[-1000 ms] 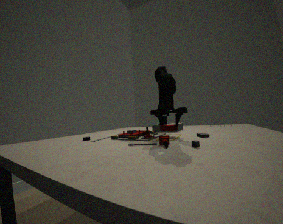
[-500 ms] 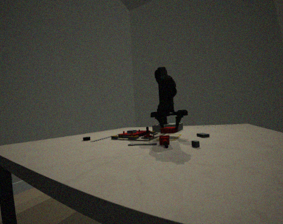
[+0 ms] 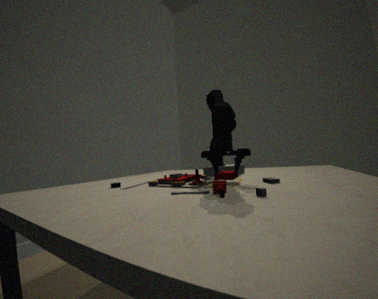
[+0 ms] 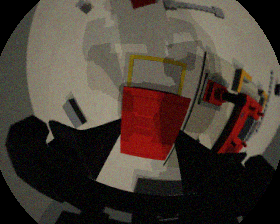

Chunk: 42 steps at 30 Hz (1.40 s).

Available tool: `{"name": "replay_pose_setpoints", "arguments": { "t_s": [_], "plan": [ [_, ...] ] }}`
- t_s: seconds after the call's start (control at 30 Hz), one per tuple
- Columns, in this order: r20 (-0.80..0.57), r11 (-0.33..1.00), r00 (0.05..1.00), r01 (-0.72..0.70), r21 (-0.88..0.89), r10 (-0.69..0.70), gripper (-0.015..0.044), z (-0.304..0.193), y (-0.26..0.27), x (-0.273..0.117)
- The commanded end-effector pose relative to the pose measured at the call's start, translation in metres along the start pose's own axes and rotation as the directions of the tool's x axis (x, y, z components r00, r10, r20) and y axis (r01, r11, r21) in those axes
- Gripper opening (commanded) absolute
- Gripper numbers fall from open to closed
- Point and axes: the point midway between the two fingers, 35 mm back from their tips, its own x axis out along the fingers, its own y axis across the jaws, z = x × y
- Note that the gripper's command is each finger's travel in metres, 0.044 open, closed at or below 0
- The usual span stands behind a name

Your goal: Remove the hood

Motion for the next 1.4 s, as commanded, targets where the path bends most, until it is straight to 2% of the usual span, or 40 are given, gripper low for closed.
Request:
{"name": "replay_pose_setpoints", "arguments": {
  "t_s": [0.0,1.23,1.37],
  "plan": [
    [-0.003,1.0,1.0,0.0,0.002,0.0,0.0,0.0,0.0,0.003],
    [-0.004,1.0,1.0,0.0,0.002,0.0,0.0,-0.001,0.0,0.02],
    [0.001,1.0,1.0,0.0,0.001,0.0,0.0105,0.0,0.0,0.017]
  ]
}}
